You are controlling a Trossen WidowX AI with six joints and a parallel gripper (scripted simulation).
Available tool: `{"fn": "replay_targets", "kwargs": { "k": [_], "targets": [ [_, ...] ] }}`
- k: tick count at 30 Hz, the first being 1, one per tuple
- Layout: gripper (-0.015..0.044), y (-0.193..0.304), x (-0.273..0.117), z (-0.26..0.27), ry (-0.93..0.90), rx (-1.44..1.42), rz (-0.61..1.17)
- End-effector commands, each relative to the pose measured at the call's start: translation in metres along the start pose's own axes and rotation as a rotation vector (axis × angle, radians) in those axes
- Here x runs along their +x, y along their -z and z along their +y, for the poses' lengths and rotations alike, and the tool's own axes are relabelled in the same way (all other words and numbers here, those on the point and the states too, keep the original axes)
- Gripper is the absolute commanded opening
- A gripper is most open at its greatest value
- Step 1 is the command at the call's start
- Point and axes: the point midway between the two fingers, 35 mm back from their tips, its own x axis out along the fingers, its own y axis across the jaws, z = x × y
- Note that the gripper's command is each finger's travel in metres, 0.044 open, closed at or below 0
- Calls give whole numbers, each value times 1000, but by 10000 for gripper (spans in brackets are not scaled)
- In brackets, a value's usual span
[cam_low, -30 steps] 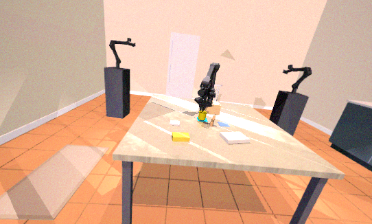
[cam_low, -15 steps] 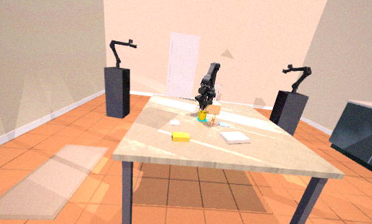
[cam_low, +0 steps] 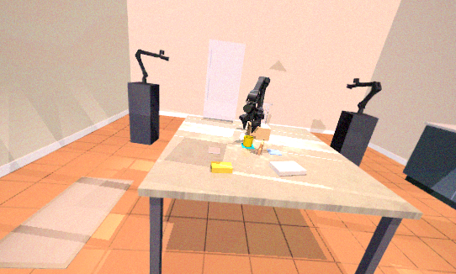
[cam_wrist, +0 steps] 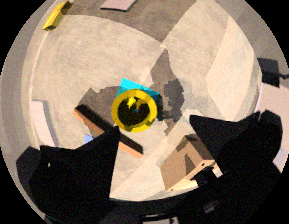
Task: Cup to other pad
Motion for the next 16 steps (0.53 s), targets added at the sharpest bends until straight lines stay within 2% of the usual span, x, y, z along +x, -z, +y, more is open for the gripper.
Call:
{"fn": "replay_targets", "kwargs": {
  "k": [1, 8, 16],
  "targets": [
    [440, -1, -19, 1, -7, 0, -14],
    [440, 0, -44, 1, -8, 0, -16],
    [440, -1, -41, 2, -9, -3, -14]
  ]
}}
